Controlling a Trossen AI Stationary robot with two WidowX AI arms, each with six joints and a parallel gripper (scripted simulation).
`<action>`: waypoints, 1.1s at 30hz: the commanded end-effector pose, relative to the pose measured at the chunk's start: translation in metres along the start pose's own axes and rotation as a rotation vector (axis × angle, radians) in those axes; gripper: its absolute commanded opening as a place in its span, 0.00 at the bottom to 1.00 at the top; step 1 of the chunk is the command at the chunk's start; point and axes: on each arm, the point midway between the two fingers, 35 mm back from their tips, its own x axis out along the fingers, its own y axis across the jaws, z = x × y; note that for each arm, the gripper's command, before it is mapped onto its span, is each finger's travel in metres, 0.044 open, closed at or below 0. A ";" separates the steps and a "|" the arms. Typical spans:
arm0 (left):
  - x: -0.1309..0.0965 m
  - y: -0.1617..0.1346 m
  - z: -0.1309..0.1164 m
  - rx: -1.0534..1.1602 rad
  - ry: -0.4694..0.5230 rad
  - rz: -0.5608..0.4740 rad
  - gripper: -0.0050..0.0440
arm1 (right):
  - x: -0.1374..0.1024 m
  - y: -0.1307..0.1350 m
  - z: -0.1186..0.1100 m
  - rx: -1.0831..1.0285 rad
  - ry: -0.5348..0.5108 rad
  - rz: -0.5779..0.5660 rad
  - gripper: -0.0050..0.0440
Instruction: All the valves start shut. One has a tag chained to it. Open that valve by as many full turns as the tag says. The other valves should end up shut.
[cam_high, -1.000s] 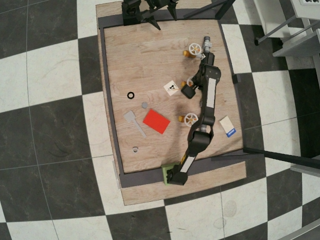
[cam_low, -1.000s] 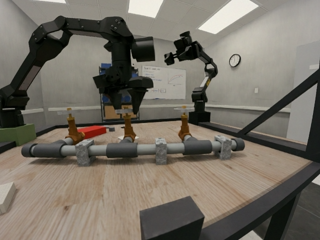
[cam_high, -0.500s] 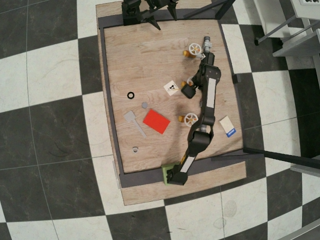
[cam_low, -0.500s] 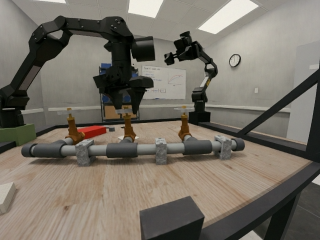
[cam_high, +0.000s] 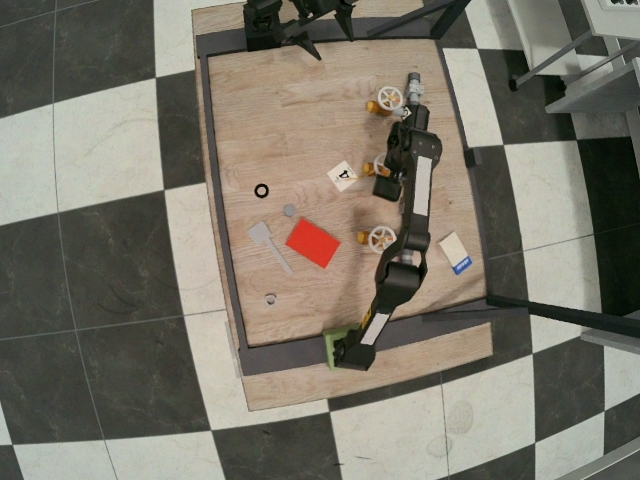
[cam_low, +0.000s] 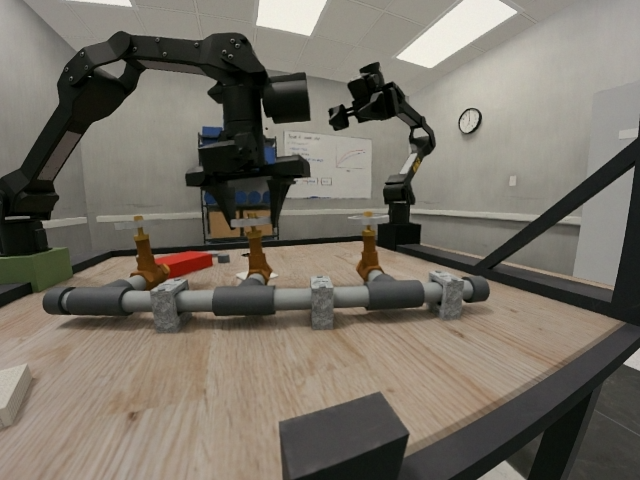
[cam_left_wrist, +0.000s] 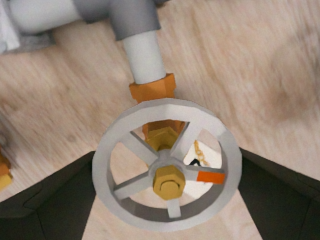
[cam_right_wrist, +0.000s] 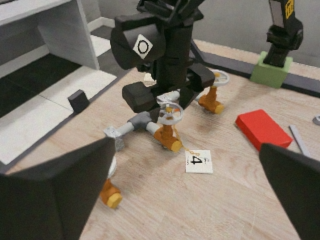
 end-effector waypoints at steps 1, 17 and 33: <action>-0.019 0.002 -0.001 -0.159 -0.007 0.044 0.70 | -0.005 0.001 0.009 0.000 -0.027 0.001 0.92; -0.019 0.001 -0.002 -0.632 -0.015 0.043 0.70 | -0.005 0.001 0.009 0.000 -0.027 0.001 0.92; -0.019 0.000 -0.002 -1.104 -0.025 0.039 0.70 | -0.005 0.001 0.009 0.000 -0.027 0.001 0.92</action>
